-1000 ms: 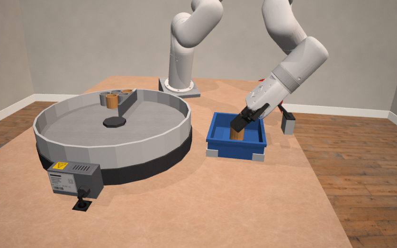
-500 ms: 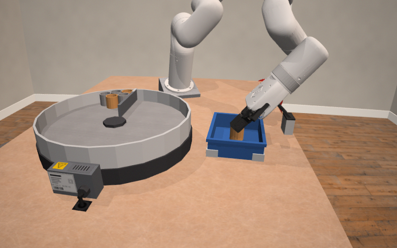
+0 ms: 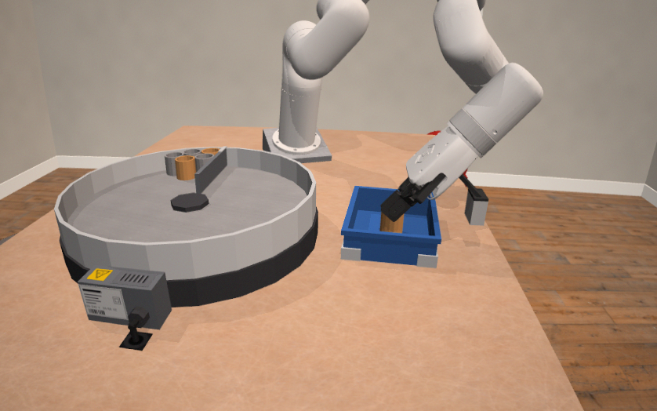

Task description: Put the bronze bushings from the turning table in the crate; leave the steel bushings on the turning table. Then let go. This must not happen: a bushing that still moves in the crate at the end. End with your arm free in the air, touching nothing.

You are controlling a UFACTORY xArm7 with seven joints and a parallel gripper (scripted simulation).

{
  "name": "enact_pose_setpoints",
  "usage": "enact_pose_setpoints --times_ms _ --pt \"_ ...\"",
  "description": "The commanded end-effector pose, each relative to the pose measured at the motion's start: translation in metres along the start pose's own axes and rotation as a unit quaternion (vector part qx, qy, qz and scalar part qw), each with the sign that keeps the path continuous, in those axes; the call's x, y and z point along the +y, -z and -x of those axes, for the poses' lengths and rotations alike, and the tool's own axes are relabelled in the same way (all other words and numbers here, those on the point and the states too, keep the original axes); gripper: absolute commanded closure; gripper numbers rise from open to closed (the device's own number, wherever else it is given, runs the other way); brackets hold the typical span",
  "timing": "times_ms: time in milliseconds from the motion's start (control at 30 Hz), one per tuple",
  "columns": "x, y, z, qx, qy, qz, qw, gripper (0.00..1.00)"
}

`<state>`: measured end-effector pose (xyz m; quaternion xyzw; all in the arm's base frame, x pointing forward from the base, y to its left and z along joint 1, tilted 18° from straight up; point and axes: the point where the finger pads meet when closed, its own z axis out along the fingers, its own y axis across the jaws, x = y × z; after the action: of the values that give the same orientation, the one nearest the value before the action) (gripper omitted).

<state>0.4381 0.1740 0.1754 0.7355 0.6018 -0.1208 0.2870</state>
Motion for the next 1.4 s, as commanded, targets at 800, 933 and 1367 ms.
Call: enact_pose_setpoints --times_ms 800,933,1367 --pt "0.0011 -0.0008 -0.0014 0.001 -0.001 0.001 1.000 0.89" --pt "0.0011 -0.0008 -0.0014 0.001 -0.001 0.001 1.000 0.89" --pt "0.0011 -0.0008 -0.0014 0.001 -0.001 0.001 1.000 0.89"
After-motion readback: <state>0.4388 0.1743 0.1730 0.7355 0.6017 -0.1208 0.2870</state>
